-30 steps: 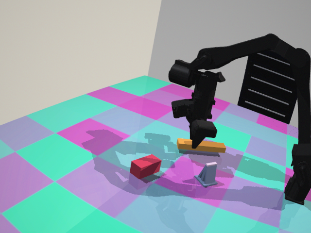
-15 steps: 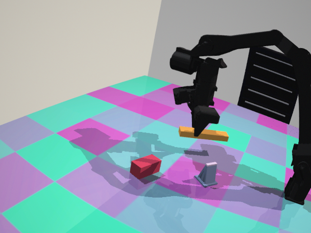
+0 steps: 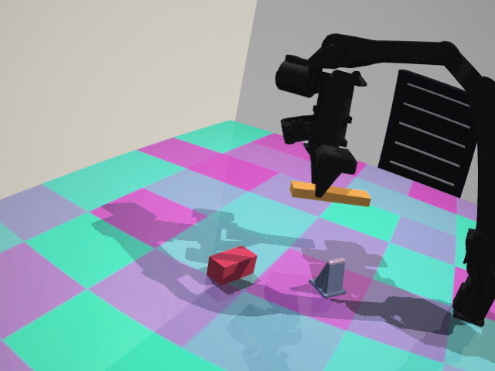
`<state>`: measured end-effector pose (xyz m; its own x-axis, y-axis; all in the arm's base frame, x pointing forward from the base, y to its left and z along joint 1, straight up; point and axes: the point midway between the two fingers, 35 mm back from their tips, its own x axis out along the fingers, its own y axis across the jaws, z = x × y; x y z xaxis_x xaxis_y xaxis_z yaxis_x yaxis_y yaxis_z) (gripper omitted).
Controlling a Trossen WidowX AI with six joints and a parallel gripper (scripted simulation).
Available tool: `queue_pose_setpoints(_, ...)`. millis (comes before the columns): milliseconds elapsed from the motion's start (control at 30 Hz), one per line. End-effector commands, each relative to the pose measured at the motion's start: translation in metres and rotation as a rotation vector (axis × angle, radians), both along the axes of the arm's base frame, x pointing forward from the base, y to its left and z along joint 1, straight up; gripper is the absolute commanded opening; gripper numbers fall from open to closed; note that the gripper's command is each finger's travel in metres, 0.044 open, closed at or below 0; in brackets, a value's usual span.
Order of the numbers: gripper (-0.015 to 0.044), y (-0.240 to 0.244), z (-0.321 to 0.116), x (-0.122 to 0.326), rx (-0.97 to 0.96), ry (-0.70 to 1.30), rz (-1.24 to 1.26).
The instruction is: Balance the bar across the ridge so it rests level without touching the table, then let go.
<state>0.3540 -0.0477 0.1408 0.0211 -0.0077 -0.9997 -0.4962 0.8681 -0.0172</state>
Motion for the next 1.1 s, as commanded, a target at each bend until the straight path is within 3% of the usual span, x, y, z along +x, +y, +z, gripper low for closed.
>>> queue_pose_setpoints(0,0.0000,0.001,0.013,-0.001,0.003,-0.017,0.003)
queue_pose_setpoints(367,0.0000,0.033,0.014,-0.010,0.013,-0.018,-0.245)
queue_pose_setpoints(1067,0.0000,0.102,0.013,-0.049,0.039,-0.012,-0.972)
